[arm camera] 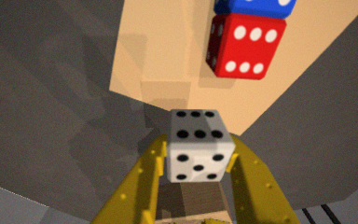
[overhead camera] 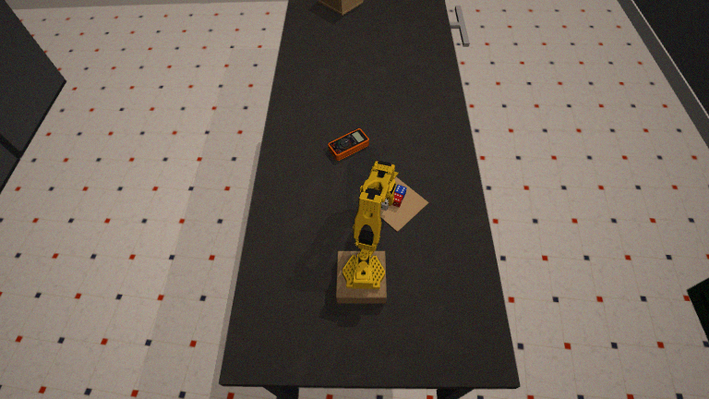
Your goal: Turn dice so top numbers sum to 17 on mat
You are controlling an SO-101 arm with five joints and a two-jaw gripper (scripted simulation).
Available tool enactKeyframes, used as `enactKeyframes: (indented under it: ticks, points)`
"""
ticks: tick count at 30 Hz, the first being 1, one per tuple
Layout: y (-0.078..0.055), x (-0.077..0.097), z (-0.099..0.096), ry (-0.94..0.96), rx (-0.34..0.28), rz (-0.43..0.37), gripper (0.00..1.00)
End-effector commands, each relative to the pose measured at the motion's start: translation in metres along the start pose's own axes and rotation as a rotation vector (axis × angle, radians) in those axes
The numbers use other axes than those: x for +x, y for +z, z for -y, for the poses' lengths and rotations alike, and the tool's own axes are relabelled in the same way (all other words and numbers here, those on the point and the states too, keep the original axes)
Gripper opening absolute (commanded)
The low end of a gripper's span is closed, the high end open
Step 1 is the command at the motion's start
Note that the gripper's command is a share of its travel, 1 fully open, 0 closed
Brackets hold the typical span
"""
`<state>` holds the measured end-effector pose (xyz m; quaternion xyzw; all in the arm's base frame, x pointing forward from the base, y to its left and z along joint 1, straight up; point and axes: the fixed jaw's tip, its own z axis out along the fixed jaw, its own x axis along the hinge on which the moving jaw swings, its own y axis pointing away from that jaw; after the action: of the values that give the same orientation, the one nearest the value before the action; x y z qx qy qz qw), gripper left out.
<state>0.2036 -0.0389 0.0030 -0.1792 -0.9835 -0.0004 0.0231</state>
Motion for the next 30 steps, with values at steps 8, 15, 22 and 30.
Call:
enactKeyframes:
  ticks: [8,15,22,30]
  points:
    - [-0.0012,0.0008,0.0227,0.104,-0.008,0.017,0.0]
    - [-0.0043,0.0005,0.0264,0.107,-0.01,0.043,0.0]
    - [-0.0043,0.0005,0.0264,0.107,-0.01,0.043,0.0]
    - [-0.004,0.0005,0.0264,0.107,-0.01,0.043,0.0]
